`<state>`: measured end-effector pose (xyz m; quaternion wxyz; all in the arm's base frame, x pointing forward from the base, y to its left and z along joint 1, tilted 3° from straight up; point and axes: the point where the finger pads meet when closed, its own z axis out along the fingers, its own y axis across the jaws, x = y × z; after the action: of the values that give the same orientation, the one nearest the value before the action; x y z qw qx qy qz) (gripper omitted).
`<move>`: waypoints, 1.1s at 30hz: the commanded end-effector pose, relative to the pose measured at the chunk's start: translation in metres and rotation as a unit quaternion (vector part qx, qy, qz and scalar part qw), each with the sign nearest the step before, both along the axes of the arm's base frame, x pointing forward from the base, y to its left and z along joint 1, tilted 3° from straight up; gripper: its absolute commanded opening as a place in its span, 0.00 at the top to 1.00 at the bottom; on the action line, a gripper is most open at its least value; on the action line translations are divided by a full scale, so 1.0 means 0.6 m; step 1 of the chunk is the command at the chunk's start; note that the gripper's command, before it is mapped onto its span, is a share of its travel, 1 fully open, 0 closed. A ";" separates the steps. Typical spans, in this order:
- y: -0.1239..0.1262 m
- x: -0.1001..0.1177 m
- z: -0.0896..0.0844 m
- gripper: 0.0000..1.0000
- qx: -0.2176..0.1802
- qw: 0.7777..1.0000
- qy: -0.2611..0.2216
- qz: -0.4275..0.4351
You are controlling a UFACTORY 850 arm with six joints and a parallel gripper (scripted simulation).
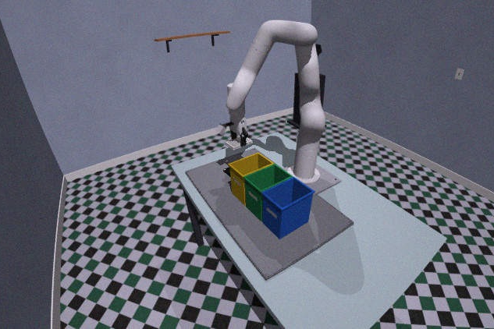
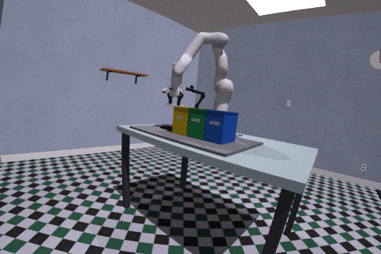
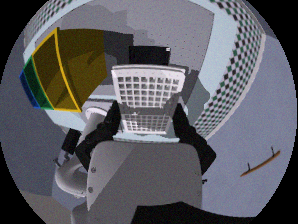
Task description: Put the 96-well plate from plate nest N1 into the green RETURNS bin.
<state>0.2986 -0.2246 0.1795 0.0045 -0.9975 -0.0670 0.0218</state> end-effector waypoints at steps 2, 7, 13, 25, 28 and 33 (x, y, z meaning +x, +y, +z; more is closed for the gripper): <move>-0.001 0.001 0.013 1.00 0.000 1.000 -0.001 0.000; -0.001 0.002 0.027 1.00 0.000 1.000 -0.001 0.000; -0.001 0.003 0.044 1.00 0.000 1.000 -0.001 0.000; -0.001 0.004 0.072 1.00 0.000 1.000 -0.001 0.000; -0.001 0.004 0.080 1.00 0.000 1.000 -0.001 0.000; -0.001 0.005 0.085 1.00 0.000 1.000 -0.001 0.000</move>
<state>0.3007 -0.2249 0.2277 0.0045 -0.9975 -0.0670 0.0217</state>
